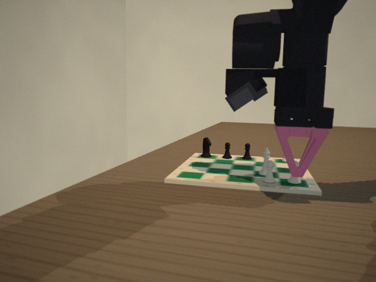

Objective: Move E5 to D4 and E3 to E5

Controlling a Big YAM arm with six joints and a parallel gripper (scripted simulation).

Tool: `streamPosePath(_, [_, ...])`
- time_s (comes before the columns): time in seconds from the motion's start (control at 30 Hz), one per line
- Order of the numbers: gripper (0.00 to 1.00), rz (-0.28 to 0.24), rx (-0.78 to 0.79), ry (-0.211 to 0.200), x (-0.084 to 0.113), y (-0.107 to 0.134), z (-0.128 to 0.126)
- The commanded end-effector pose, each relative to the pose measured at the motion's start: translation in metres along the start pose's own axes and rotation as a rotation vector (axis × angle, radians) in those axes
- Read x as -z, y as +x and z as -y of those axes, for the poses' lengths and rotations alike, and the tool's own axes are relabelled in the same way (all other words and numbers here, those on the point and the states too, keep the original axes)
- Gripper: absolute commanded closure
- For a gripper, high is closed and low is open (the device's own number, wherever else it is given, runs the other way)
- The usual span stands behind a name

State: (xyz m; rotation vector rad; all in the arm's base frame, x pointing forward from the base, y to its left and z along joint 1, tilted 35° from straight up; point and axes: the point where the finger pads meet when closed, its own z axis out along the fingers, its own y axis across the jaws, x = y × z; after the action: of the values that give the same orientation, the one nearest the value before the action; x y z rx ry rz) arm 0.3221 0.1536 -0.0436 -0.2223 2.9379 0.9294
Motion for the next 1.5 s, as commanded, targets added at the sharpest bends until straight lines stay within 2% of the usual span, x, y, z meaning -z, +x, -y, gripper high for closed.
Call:
streamPosePath(0.0, [1.00, 0.025, -0.006, 0.005, 0.0043, -0.0079, 0.0085])
streamPosePath(0.93, [1.00, 0.025, -0.006, 0.005, 0.0043, -0.0079, 0.0085])
streamPosePath(0.97, [0.93, 0.025, -0.006, 0.005, 0.0043, -0.0079, 0.0085])
streamPosePath(1.03, [0.93, 0.025, -0.006, 0.005, 0.0043, -0.0079, 0.0085])
streamPosePath(1.07, [0.87, 0.025, -0.006, 0.005, 0.0043, -0.0079, 0.0085])
streamPosePath(1.13, [0.87, 0.025, -0.006, 0.005, 0.0043, -0.0079, 0.0085])
streamPosePath(1.17, [0.80, 0.025, -0.006, 0.005, 0.0043, -0.0079, 0.0085])
streamPosePath(1.23, [0.80, 0.025, -0.006, 0.005, 0.0043, -0.0079, 0.0085])
streamPosePath(1.27, [0.74, 0.025, -0.006, 0.005, 0.0043, -0.0079, 0.0085])
streamPosePath(1.4, [0.74, 0.025, -0.006, 0.005, 0.0043, -0.0079, 0.0085])
streamPosePath(1.43, [0.67, 0.025, -0.006, 0.005, 0.0043, -0.0079, 0.0085])
streamPosePath(1.47, [0.67, 0.025, -0.006, 0.005, 0.0043, -0.0079, 0.0085])
